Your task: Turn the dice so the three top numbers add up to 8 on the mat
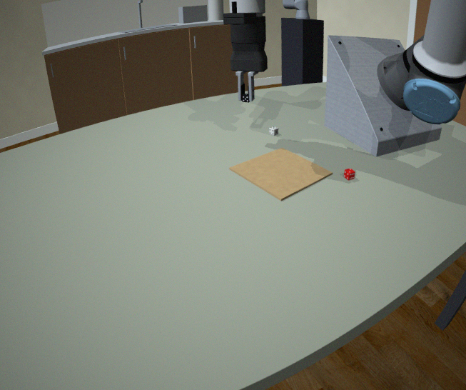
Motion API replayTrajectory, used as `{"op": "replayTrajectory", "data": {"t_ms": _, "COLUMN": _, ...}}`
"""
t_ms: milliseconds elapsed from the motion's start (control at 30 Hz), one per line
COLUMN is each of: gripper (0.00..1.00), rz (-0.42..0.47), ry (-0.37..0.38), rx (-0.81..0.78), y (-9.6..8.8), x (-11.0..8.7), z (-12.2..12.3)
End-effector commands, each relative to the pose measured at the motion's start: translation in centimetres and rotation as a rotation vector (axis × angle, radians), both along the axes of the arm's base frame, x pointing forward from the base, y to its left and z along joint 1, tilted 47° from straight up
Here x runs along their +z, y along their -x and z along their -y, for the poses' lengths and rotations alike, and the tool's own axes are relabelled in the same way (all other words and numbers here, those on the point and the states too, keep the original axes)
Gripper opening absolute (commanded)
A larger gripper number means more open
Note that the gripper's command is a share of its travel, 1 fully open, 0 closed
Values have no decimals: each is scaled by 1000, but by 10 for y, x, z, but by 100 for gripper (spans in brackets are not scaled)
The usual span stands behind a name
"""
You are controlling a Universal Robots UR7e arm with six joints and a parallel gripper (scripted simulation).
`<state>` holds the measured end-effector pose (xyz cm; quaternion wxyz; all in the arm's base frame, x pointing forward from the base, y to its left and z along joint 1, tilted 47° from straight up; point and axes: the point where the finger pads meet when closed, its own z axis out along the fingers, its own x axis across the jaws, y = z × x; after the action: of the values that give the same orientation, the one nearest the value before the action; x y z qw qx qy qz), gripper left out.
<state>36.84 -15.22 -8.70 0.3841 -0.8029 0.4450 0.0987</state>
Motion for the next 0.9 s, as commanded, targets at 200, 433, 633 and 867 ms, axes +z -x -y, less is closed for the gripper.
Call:
{"op": "replayTrajectory", "data": {"t_ms": 200, "gripper": 34, "rz": -21, "ry": -4, "rx": -20, "y": 0, "x": 9, "z": 0}}
{"op": "replayTrajectory", "data": {"t_ms": 433, "gripper": 34, "rz": -144, "ry": -36, "rx": -141, "y": -1, "x": 46, "z": -25}}
{"op": "replayTrajectory", "data": {"t_ms": 633, "gripper": 34, "rz": -240, "ry": -60, "rx": -234, "y": 1, "x": 71, "z": -47}}
{"op": "replayTrajectory", "data": {"t_ms": 867, "gripper": 34, "rz": -326, "ry": -83, "rx": -318, "y": 4, "x": 91, "z": -68}}
